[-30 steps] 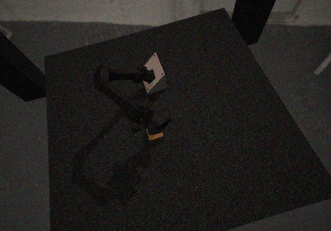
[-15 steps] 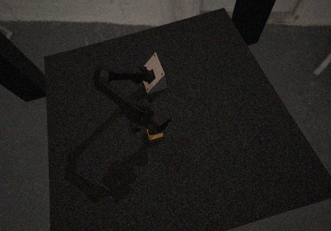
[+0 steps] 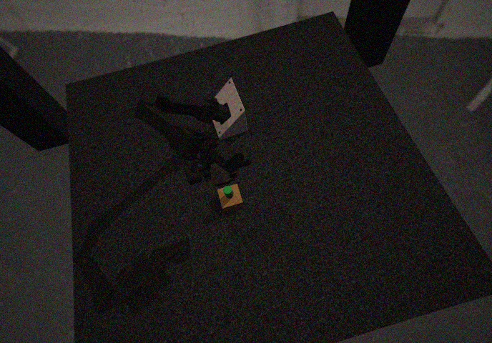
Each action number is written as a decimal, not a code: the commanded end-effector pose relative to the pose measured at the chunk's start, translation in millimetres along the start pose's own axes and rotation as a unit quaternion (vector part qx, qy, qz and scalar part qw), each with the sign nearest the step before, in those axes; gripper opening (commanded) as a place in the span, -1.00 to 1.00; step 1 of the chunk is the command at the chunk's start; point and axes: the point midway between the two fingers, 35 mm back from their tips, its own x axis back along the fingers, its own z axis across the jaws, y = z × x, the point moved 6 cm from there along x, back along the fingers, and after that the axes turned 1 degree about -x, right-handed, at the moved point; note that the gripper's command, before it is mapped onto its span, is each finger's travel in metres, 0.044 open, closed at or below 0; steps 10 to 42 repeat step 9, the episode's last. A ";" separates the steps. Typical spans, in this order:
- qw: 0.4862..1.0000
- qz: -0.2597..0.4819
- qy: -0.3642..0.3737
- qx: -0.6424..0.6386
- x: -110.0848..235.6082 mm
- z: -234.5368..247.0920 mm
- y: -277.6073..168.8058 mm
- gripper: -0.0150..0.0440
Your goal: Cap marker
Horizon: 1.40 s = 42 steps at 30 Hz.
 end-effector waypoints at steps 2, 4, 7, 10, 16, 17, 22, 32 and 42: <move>1.000 0.003 0.000 -0.003 -0.5 0.0 0.0 0.31; 1.000 0.003 0.000 -0.003 -0.5 0.0 0.0 0.49; 1.000 0.003 0.000 -0.003 -0.5 0.0 0.0 0.75; 1.000 0.003 0.000 -0.003 -0.5 0.0 0.0 0.93; 1.000 0.003 0.000 -0.003 -0.5 0.0 0.0 0.93; 1.000 0.003 0.000 -0.003 -0.5 0.0 0.0 0.93; 1.000 0.003 0.000 -0.003 -0.5 0.0 0.0 0.93; 1.000 0.003 0.000 -0.003 -0.5 0.0 0.0 0.93; 1.000 0.003 0.000 -0.003 -0.5 0.0 0.0 0.93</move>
